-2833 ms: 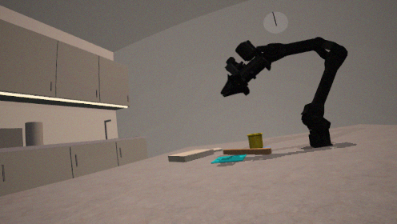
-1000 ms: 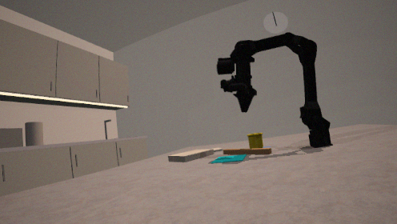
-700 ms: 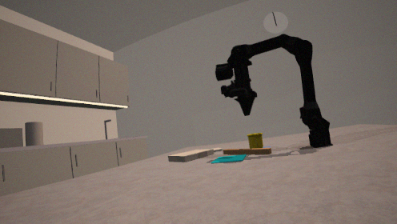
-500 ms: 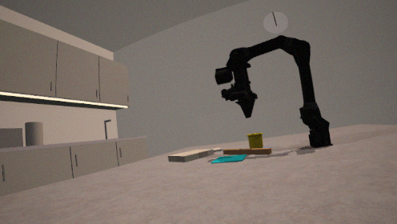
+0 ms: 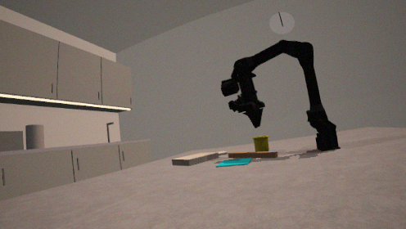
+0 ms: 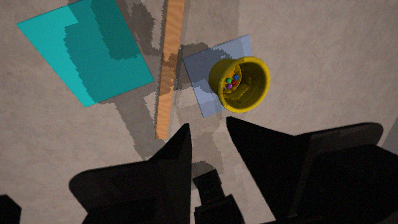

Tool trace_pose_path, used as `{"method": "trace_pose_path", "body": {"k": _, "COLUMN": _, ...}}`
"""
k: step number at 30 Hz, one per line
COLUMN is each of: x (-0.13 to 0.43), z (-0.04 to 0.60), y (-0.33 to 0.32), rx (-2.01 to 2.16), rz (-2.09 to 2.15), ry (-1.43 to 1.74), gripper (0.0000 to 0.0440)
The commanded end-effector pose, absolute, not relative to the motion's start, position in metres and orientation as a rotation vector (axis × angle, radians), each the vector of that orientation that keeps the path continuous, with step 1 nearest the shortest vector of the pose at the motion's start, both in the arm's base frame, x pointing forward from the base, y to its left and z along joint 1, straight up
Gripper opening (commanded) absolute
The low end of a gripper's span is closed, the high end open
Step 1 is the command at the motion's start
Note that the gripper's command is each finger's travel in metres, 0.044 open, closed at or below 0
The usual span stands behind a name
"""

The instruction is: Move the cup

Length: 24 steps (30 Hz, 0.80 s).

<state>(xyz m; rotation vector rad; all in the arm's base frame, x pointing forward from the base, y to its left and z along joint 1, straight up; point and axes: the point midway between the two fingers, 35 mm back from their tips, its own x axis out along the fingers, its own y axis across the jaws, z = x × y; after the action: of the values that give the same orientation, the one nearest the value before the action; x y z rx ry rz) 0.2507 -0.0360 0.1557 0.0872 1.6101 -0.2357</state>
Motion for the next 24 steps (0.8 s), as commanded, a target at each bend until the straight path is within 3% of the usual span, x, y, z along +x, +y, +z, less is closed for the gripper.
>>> {"method": "trace_pose_path", "body": {"k": 1, "x": 0.25, "z": 0.146, "y": -0.043, "rx": 0.08, "rz": -0.238, "ry": 1.628, "gripper": 0.0174}}
{"method": "trace_pose_path", "body": {"k": 24, "x": 0.244, "z": 0.094, "y": -0.071, "rx": 0.018, "rz": -0.154, "ry": 1.696, "gripper": 0.0193}}
